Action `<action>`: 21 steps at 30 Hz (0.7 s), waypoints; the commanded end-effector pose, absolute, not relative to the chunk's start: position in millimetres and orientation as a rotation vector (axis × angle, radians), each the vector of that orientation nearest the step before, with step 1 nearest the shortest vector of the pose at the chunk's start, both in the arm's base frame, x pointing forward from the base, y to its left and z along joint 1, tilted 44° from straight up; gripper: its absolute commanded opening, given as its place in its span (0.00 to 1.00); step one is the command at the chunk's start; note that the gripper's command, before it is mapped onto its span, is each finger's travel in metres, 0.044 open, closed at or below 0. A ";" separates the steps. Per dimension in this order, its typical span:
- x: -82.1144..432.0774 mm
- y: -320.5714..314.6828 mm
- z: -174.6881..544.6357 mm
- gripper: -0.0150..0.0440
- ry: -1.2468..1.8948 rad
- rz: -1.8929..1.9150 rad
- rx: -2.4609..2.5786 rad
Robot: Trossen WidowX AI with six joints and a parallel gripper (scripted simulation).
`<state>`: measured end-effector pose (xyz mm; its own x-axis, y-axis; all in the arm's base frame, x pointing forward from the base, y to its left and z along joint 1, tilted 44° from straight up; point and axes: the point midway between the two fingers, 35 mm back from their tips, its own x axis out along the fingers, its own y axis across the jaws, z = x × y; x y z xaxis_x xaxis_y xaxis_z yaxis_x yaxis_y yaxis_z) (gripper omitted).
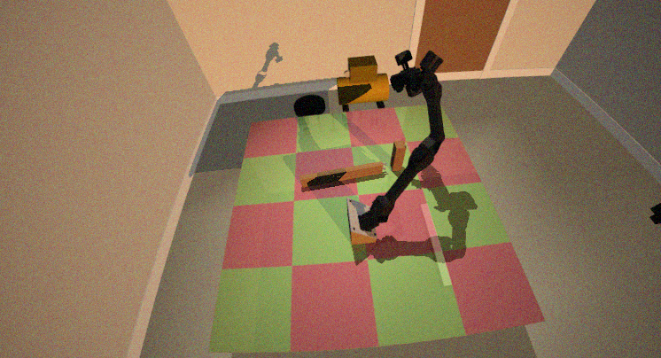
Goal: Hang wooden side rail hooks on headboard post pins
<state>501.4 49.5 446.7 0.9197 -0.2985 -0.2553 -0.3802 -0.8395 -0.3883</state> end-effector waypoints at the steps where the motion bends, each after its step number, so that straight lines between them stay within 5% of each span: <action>1: 501.0 49.3 445.9 0.98 0.494 0.258 -2.639; 21: 445.4 26.6 344.2 1.00 0.763 0.509 -2.689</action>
<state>456.4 30.1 361.5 0.8184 -0.4197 -0.3925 -0.5289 -0.8171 -0.2292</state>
